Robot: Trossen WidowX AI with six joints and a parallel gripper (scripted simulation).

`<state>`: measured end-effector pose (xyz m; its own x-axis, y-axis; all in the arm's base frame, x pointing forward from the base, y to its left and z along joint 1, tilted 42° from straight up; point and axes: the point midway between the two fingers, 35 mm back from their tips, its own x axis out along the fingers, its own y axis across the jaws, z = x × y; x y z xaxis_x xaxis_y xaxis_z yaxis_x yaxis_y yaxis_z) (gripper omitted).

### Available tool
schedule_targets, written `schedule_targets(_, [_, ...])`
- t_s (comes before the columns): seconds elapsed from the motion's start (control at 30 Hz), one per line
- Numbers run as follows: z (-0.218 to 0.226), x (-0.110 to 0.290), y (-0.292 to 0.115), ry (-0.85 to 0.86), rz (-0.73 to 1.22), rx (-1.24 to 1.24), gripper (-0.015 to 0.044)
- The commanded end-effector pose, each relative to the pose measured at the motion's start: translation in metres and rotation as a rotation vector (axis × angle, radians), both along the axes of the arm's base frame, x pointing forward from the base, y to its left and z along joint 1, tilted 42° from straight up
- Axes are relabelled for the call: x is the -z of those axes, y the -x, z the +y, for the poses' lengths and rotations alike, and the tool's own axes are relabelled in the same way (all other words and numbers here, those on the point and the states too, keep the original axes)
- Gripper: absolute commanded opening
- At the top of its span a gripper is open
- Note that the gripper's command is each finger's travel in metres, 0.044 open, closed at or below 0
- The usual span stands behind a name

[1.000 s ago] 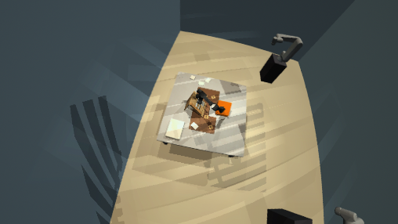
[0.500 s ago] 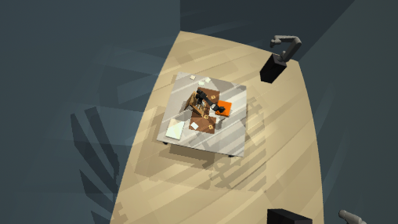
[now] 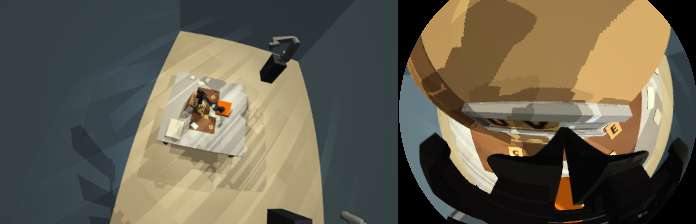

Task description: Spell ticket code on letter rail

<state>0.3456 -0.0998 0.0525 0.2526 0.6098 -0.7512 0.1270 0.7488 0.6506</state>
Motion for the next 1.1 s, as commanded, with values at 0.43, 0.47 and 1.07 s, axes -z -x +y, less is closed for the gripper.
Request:
schedule_targets(0.43, [-0.005,-0.010,0.019,-0.002,-0.003,-0.003,0.0000])
schedule_targets(0.47, [-0.005,-0.010,0.019,-0.002,-0.003,-0.003,0.0000])
schedule_targets(1.07, [-0.042,-0.091,0.068,0.323,-0.747,-0.467,0.0315])
